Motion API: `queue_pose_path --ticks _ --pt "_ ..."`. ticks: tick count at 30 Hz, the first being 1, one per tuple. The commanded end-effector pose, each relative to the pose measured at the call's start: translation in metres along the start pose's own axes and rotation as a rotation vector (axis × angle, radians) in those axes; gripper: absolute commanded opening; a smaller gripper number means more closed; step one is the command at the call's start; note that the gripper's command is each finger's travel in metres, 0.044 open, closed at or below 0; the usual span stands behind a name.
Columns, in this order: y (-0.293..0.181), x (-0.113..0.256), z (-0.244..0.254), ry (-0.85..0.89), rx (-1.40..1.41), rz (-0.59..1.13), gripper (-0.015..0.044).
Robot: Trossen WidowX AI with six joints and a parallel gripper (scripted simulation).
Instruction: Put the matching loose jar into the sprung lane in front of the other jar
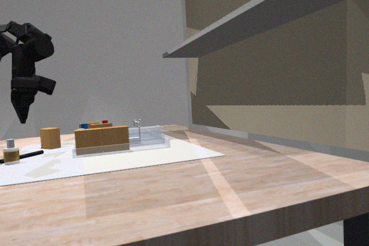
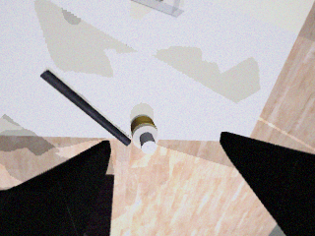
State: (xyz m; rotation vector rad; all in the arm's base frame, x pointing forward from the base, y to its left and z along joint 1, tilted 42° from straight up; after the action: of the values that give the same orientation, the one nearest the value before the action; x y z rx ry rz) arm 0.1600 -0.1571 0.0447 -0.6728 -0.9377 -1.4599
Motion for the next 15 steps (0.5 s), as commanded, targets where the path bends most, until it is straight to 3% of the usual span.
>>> queue_pose_path --ticks 1,9,15 --pt "-0.035 -0.004 -0.004 0.137 -0.18 -0.045 0.044" --pt "-0.04 -0.006 -0.004 0.157 -0.205 -0.053 0.044" --pt "-0.038 -0.038 0.002 0.157 -0.205 -0.054 0.044"
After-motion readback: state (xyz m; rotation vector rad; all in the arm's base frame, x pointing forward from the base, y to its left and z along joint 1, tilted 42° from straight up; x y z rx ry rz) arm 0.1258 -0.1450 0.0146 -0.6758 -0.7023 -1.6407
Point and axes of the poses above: the point midway between the two fingers, 35 mm back from their tips, its own x axis back along the fingers, its own z axis across the jaws, y = z × x, the point moved 4 cm from there along x, back along the fingers, and after that the axes turned 2 degrees about x, right-handed, at the moved point
